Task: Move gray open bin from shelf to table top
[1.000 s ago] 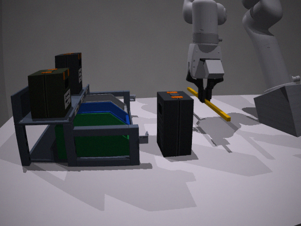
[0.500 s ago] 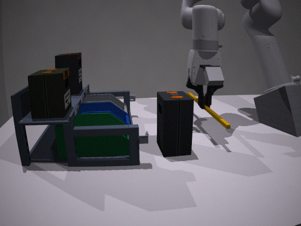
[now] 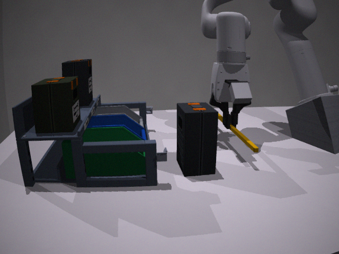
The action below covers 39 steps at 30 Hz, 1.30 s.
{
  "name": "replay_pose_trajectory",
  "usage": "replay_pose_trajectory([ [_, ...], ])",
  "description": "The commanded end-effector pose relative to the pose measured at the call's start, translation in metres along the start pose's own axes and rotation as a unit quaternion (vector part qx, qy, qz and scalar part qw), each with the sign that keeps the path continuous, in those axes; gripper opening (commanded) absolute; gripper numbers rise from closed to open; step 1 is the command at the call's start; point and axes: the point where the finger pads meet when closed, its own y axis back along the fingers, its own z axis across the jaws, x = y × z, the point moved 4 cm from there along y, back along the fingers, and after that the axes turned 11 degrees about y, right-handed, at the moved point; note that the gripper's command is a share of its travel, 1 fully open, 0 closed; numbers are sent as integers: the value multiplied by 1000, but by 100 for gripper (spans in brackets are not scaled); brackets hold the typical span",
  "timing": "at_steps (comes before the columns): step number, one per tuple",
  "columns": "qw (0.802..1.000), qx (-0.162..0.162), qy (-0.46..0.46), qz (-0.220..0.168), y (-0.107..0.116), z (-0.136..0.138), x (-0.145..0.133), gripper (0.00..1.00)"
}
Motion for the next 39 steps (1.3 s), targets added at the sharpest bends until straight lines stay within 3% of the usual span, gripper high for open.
replay_pose_trajectory([
  [1, 1000, -4, -1, -1, -4, 2, 0, 0],
  [8, 1000, -4, -1, -1, -4, 2, 0, 0],
  [13, 1000, -4, -1, -1, -24, 3, 0, 0],
  [39, 1000, -4, -1, -1, -35, 3, 0, 0],
])
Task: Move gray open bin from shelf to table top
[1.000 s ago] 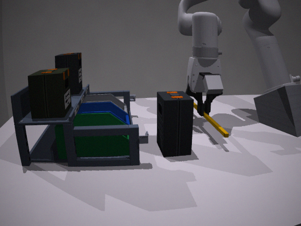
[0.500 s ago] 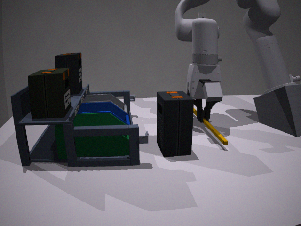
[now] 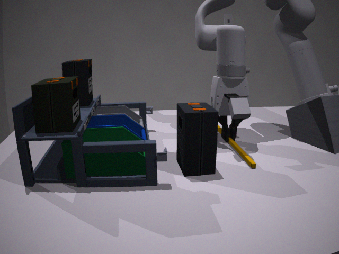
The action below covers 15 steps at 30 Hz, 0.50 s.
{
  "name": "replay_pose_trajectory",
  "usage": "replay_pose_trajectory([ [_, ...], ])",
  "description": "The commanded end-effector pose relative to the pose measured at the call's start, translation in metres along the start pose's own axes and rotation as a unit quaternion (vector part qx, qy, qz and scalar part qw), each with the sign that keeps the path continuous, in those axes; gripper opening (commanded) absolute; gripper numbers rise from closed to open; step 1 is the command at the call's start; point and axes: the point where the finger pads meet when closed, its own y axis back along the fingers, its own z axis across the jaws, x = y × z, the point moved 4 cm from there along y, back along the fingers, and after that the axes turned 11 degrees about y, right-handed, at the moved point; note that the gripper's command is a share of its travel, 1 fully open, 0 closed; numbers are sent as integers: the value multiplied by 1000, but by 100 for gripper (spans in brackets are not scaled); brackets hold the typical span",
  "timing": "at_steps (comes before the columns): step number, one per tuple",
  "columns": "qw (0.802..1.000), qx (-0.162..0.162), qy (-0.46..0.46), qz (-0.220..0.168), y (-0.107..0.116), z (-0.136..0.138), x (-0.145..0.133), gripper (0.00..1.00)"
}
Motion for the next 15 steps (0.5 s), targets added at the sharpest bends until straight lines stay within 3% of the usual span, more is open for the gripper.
replay_pose_trajectory([
  [1, 1000, -1, 0, 0, 0, 1, 0, 0],
  [3, 1000, -1, 0, 0, 0, 1, 0, 0],
  [4, 1000, -1, 0, 0, 0, 1, 0, 100],
  [15, 1000, -1, 0, 0, 0, 1, 0, 100],
])
